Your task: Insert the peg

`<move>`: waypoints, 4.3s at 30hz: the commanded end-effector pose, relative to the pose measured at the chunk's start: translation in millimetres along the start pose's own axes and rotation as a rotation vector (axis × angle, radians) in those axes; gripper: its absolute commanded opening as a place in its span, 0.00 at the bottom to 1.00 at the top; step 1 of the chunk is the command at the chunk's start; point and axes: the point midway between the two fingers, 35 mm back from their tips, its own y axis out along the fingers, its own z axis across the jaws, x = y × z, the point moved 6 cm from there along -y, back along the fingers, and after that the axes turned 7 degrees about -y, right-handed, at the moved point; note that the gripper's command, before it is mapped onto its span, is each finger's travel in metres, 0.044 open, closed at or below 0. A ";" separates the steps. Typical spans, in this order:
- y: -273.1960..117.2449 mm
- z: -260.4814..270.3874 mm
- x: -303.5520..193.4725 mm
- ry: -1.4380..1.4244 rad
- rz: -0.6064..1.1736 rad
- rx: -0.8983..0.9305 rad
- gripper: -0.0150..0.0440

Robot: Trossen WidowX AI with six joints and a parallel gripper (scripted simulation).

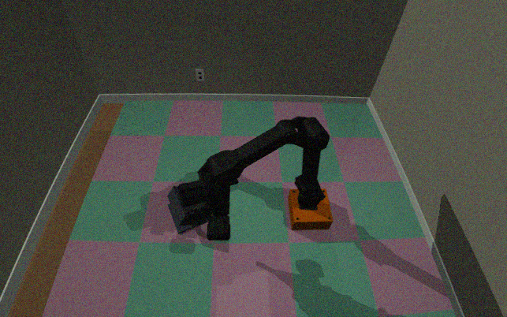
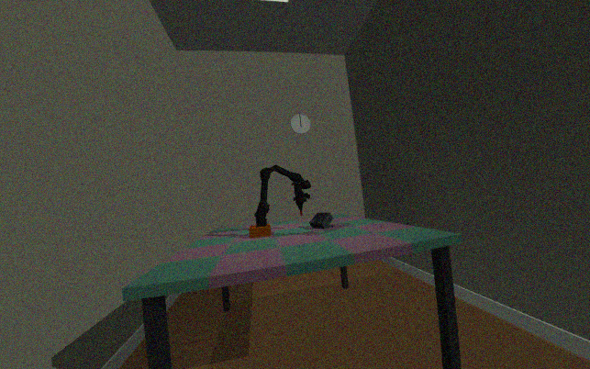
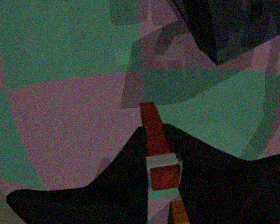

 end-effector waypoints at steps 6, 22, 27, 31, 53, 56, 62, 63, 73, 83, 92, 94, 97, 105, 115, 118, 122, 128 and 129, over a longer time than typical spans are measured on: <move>-2.5 -12.4 0.5 0.089 -0.024 0.029 0.25; -7.8 -34.0 1.9 0.237 -0.070 0.071 0.25; -9.6 -40.7 2.0 0.283 -0.084 0.084 0.25; -11.0 -46.1 2.0 0.319 -0.096 0.094 0.25; -18.9 -75.2 0.0 0.514 -0.161 0.153 0.25; -20.0 -79.2 -0.5 0.541 -0.170 0.161 0.25; -22.3 -86.9 -1.7 0.593 -0.189 0.177 0.25; -22.7 -88.2 -1.9 0.601 -0.192 0.180 0.25; -26.5 -101.0 -4.5 0.686 -0.222 0.208 0.25; -30.4 -113.6 -7.6 0.770 -0.254 0.236 0.25; -34.0 -124.7 -10.9 0.844 -0.282 0.261 0.25; -34.8 -127.1 -11.7 0.860 -0.289 0.267 0.25; -36.0 -130.8 -13.0 0.884 -0.298 0.276 0.25; -39.2 -140.3 -16.6 0.948 -0.324 0.299 0.25; -42.6 -150.8 -20.9 1.019 -0.354 0.325 0.25; -40.2 -151.4 -19.4 1.024 -0.357 0.327 0.25; -34.2 -152.9 -15.8 1.036 -0.362 0.332 0.25; -24.3 -154.9 -10.5 1.056 -0.372 0.340 0.25; -22.6 -155.2 -9.7 1.059 -0.373 0.341 0.25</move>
